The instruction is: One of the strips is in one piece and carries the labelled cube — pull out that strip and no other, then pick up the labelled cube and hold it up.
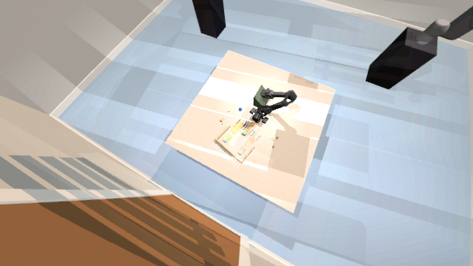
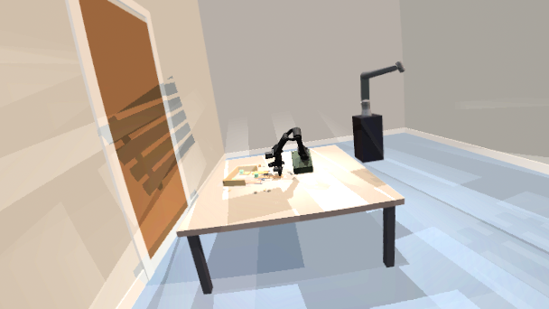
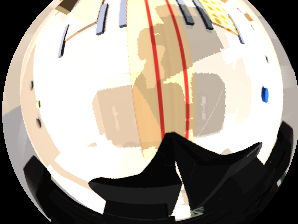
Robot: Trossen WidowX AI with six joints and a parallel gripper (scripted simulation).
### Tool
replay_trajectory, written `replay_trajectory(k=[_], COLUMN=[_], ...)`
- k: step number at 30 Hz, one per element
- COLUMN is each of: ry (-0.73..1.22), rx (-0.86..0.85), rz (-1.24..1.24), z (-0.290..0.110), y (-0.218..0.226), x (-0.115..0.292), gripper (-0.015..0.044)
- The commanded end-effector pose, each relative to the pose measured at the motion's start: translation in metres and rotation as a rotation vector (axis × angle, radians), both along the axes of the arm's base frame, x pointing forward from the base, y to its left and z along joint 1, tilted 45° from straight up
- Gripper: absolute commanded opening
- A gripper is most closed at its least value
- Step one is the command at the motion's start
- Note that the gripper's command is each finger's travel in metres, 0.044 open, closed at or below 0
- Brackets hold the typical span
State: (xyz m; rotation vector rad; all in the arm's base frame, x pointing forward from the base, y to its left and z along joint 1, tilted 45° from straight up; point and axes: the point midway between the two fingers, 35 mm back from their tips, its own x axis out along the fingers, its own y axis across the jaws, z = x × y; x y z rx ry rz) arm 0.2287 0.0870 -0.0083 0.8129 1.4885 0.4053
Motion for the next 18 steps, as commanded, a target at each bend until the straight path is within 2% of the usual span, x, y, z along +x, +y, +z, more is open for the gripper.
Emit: replay_trajectory(k=[1, 11, 12, 18], ry=[0.031, 0.031, 0.001, 0.03], rx=[0.008, 0.008, 0.0, 0.005], rz=[0.016, 0.016, 0.001, 0.016], z=[-0.003, -0.003, 0.001, 0.03], y=[0.006, 0.006, -0.001, -0.03], x=[-0.01, -0.01, 0.0, -0.001], gripper=[0.0, 0.0, 0.0, 0.0])
